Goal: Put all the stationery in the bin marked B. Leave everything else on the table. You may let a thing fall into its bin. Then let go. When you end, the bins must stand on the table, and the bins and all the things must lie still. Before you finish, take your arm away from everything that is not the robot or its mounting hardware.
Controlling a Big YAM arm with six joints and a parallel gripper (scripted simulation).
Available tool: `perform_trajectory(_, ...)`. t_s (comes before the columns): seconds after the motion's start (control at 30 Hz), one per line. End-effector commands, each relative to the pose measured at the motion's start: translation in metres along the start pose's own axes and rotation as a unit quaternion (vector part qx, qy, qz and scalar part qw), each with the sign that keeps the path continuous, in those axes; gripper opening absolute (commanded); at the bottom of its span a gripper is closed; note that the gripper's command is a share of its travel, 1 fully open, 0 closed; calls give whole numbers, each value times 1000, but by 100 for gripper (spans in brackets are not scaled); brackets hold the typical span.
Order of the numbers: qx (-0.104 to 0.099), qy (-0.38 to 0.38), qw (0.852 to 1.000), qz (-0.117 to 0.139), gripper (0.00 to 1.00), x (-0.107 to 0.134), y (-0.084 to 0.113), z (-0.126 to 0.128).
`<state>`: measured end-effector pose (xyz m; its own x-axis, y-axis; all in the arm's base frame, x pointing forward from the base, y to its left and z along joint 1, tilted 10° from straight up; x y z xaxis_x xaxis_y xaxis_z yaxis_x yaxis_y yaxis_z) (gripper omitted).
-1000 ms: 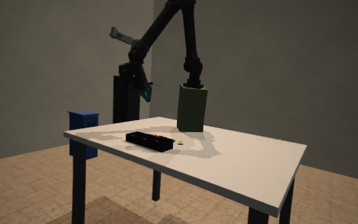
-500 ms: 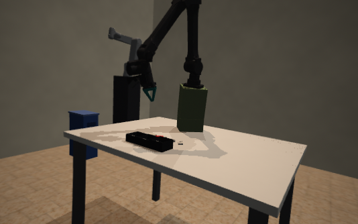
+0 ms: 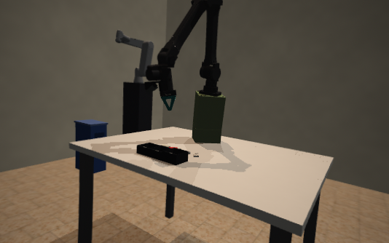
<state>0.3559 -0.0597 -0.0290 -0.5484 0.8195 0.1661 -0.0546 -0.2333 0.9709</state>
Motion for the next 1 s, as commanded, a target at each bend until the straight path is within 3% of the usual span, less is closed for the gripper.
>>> perform_trajectory(0.0, -9, 76, 997, -23, 8, 6, 4, 5)
perform_trajectory(0.23, -1, 141, 989, -40, 8, 13, 3, 4)
perform_trajectory(0.57, 17, 282, 956, -76, 8, 30, 0, 0)
perform_trajectory(0.7, 20, 330, 939, -92, 8, 26, 1, -3)
perform_trajectory(0.97, 25, 330, 940, -80, 8, 28, -8, -8)
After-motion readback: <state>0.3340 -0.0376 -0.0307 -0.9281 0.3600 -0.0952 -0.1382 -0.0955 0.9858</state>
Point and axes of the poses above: the point where the finger pads meet when closed, its own y axis back along the fingers, its own z axis across the jaws, x = y × z, the point moved 1 cm from there along y, back along the fingers, and after that the axes turned 12 degrees about -y, right-handed, at the moved point
